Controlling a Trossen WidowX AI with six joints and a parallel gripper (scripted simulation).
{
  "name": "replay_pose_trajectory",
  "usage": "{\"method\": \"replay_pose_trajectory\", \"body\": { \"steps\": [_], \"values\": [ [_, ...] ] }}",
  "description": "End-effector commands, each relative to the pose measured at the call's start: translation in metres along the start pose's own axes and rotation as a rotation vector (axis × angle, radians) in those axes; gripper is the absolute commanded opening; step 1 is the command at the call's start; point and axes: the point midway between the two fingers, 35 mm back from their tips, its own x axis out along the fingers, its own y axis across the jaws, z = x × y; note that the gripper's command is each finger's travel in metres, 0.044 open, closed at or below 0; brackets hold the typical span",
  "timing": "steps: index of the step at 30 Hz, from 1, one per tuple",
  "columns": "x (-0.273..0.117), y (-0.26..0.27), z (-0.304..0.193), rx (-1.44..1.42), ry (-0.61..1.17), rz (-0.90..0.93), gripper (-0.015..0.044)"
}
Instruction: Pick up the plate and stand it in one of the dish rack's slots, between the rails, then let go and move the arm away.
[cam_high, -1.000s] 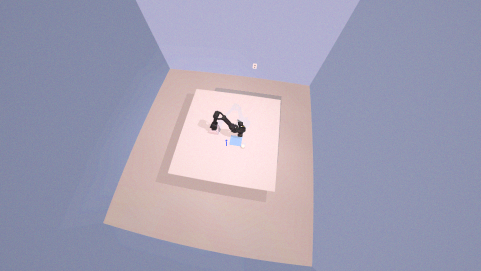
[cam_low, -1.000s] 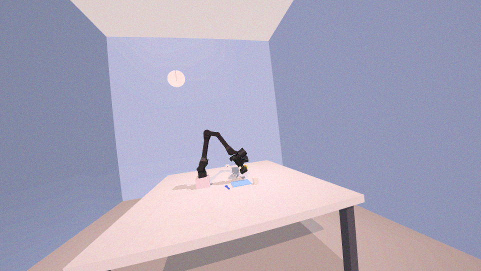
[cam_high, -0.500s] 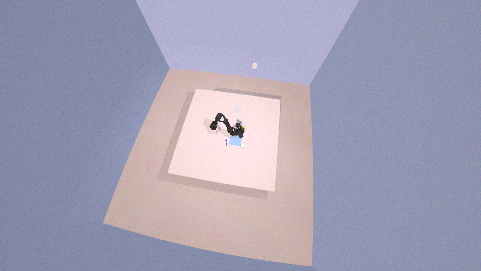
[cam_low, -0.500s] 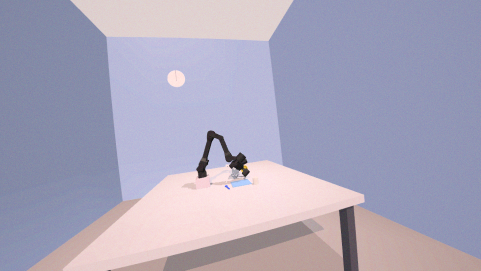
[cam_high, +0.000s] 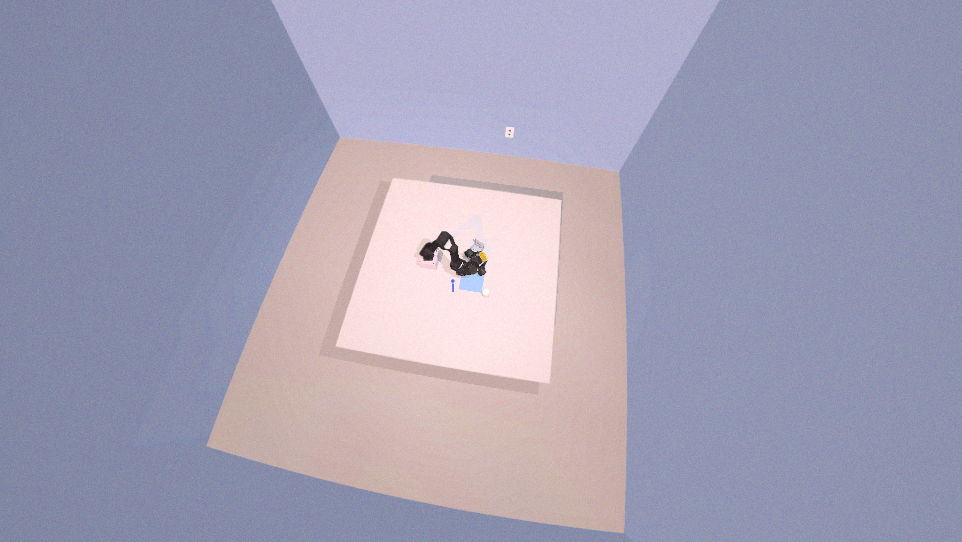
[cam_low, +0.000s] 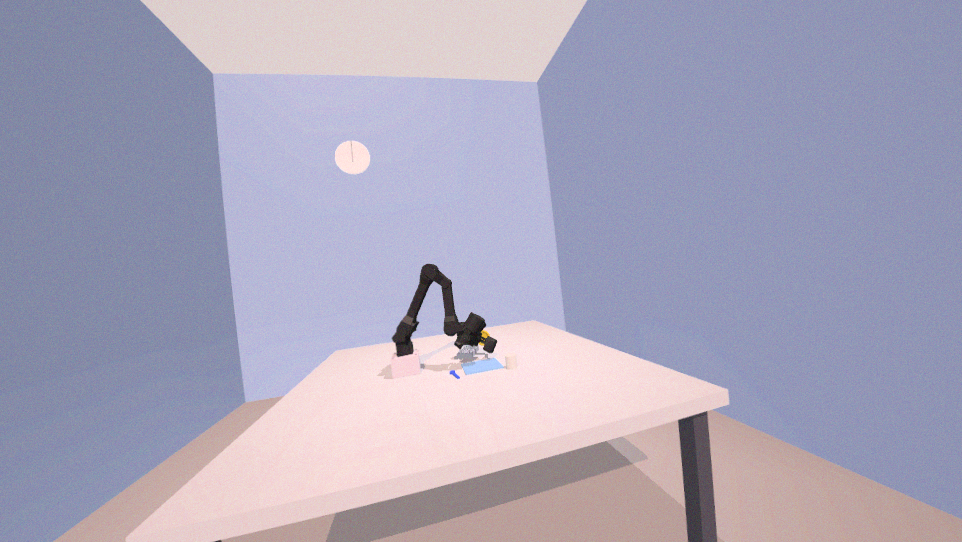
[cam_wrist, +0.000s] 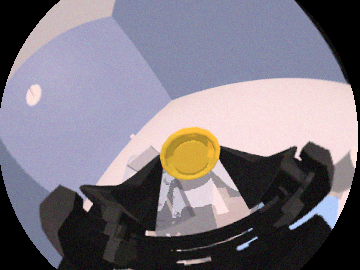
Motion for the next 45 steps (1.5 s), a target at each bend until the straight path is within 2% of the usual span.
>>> {"method": "replay_pose_trajectory", "body": {
  "steps": [1,21,33,45],
  "values": [
    [-0.006,0.010,-0.006,-0.084,-0.041,0.047,0.0000],
    [-0.041,0.063,-0.027,-0.494,-0.202,0.219,0.0000],
    [-0.040,0.065,-0.029,-0.503,-0.204,0.227,0.0000],
    [-0.023,0.062,-0.053,-0.513,-0.179,0.238,0.0000]
  ]
}}
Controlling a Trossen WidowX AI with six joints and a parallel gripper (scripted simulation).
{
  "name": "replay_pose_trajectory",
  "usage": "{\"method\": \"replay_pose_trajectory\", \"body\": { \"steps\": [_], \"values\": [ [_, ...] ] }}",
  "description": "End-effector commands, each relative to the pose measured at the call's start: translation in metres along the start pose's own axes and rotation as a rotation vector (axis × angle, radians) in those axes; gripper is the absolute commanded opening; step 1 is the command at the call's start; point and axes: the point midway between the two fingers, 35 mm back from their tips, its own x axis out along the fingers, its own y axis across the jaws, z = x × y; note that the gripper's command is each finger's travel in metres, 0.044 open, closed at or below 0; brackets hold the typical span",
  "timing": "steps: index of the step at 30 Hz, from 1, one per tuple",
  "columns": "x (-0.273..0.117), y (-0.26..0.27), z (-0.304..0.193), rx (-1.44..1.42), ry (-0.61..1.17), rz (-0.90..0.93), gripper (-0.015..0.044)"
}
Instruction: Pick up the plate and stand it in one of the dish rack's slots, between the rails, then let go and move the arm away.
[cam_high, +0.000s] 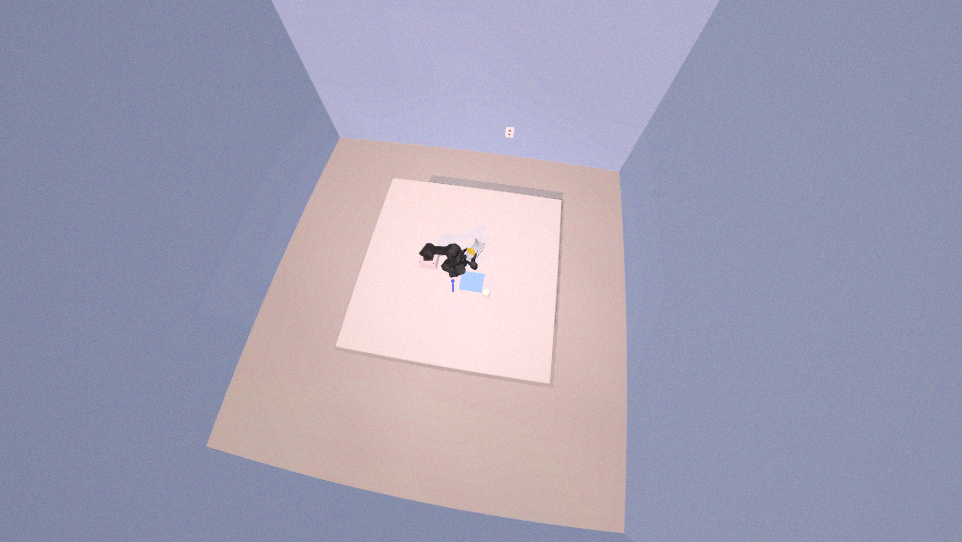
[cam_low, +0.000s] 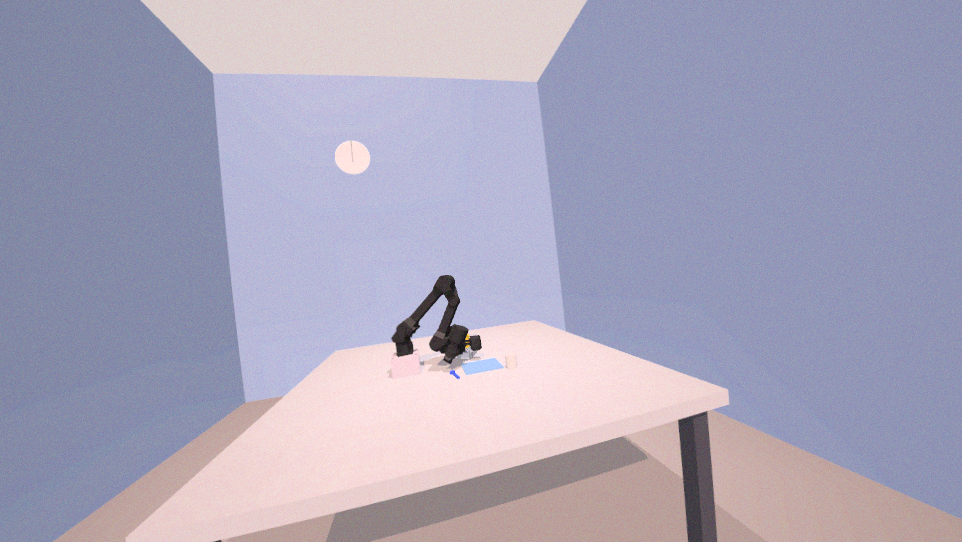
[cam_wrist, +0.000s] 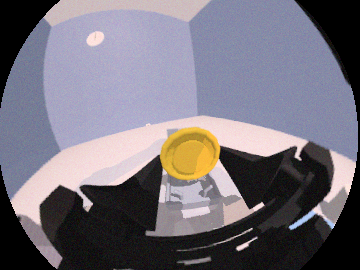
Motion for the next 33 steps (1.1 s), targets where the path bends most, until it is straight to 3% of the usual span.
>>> {"method": "replay_pose_trajectory", "body": {
  "steps": [1,20,33],
  "values": [
    [0.002,0.000,-0.005,-0.016,0.004,0.002,0.0000],
    [0.003,0.002,-0.018,-0.001,0.006,0.005,0.0000],
    [0.003,0.002,-0.019,-0.005,0.006,0.005,0.0341]
  ]
}}
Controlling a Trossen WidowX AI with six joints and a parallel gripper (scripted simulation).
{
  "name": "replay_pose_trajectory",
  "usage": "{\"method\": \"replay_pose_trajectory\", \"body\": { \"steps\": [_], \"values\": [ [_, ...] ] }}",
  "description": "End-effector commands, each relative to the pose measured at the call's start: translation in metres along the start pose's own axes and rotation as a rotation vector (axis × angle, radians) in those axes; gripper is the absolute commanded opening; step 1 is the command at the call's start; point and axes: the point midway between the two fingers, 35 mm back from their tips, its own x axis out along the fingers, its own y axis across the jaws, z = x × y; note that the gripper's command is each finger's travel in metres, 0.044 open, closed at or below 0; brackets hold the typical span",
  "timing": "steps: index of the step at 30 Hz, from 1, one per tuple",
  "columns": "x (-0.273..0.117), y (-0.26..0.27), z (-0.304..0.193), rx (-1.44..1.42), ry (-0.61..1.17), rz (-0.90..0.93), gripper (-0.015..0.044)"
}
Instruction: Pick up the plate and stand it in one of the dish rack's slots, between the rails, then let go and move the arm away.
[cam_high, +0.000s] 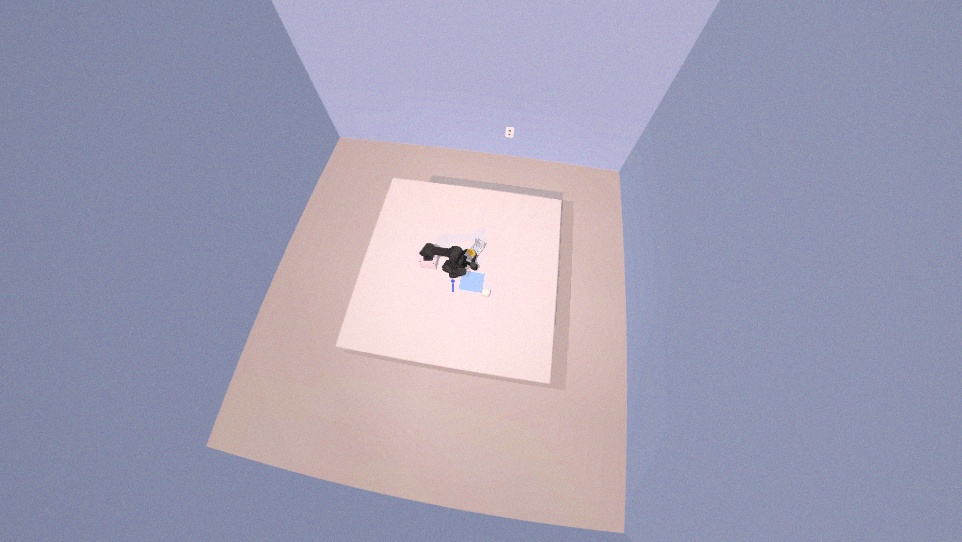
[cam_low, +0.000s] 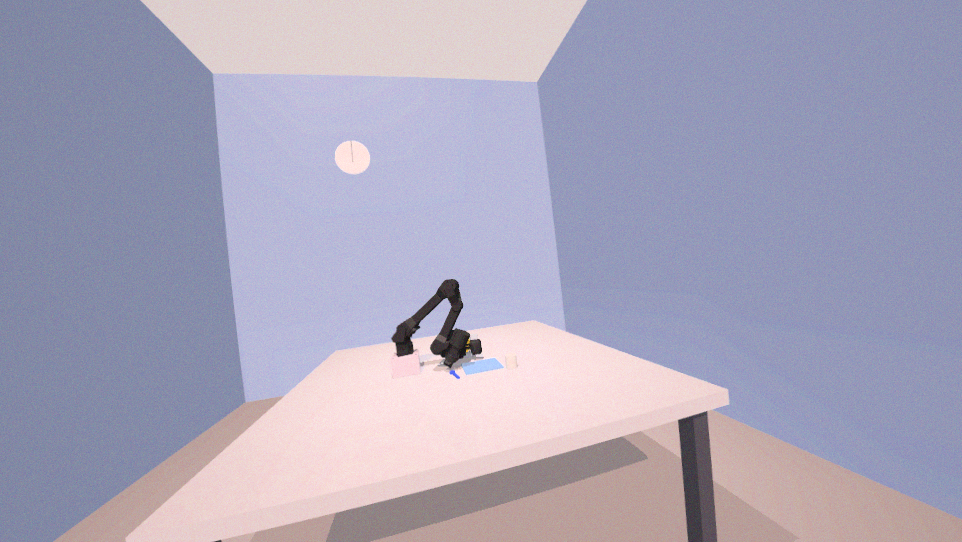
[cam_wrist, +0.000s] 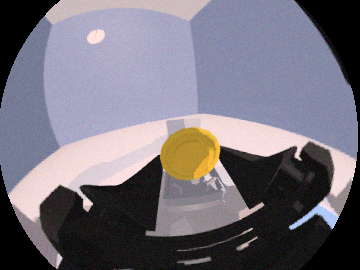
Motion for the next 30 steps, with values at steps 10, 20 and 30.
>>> {"method": "replay_pose_trajectory", "body": {
  "steps": [10,20,30],
  "values": [
    [0.000,0.000,0.000,0.000,0.000,0.000,0.0400],
    [-0.004,-0.011,0.082,-0.006,-0.018,-0.006,0.0400],
    [-0.005,-0.022,0.112,0.006,-0.022,-0.021,0.0400]
  ]
}}
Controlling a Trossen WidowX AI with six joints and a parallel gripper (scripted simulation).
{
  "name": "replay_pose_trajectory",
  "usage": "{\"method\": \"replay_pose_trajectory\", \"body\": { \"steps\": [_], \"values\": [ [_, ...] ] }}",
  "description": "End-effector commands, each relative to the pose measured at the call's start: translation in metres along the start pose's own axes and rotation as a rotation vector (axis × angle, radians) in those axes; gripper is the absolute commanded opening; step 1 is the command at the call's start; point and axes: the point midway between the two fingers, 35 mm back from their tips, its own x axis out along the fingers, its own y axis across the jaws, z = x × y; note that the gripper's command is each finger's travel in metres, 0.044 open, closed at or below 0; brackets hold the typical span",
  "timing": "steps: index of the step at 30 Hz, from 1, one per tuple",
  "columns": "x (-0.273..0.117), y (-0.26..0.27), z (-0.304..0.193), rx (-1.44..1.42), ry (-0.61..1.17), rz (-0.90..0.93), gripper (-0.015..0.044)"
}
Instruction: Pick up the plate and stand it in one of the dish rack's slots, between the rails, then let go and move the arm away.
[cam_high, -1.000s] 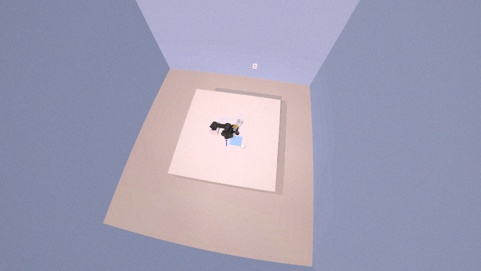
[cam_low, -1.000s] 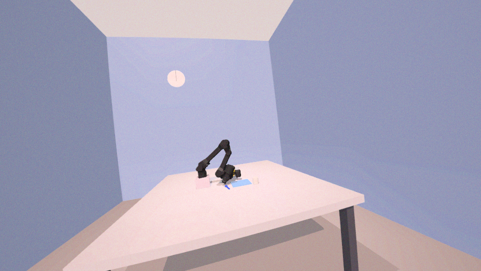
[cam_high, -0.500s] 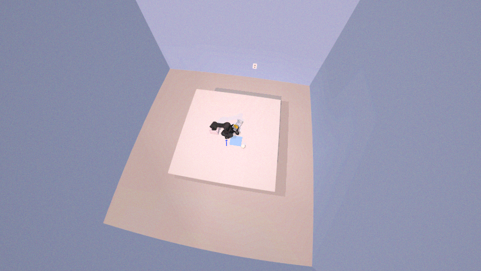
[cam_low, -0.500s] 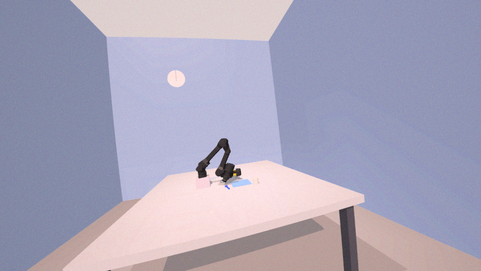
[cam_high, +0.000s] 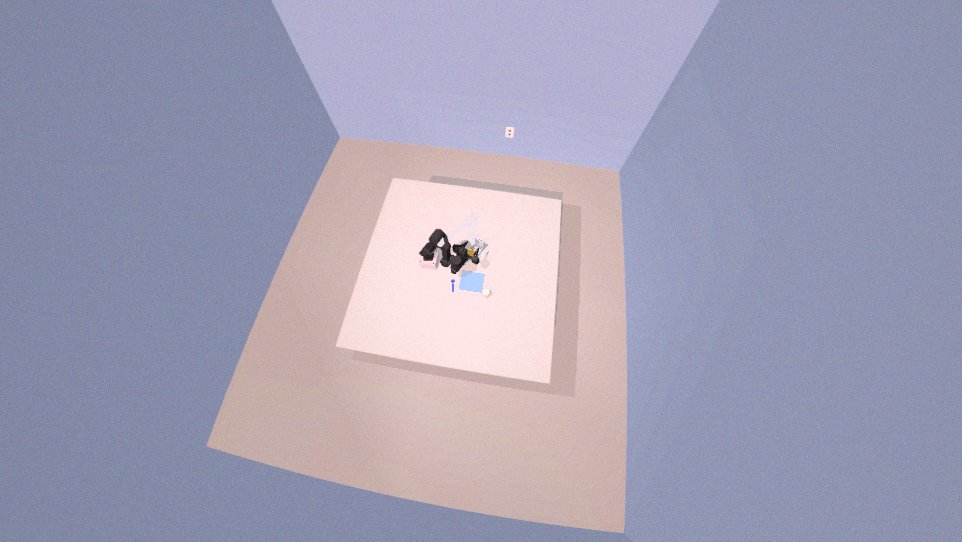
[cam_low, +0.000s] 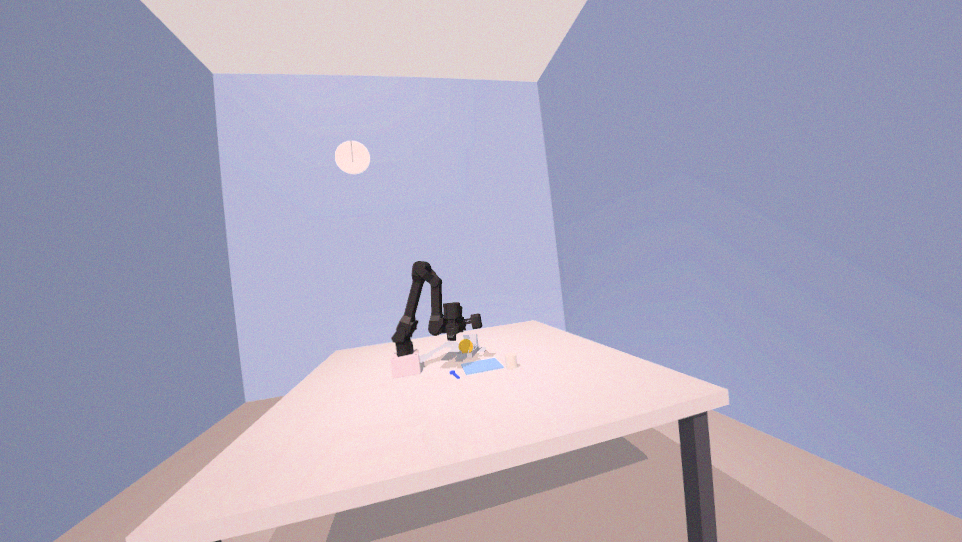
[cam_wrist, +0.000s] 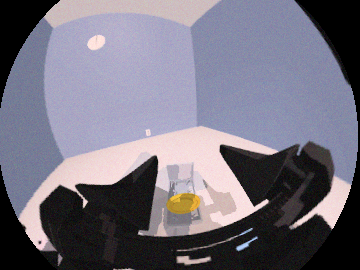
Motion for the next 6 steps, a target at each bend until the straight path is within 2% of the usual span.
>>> {"method": "replay_pose_trajectory", "body": {
  "steps": [1,6],
  "values": [
    [0.001,-0.009,0.002,0.042,0.006,-0.030,0.0400],
    [0.003,-0.044,-0.001,0.152,0.041,-0.138,0.0400]
  ]
}}
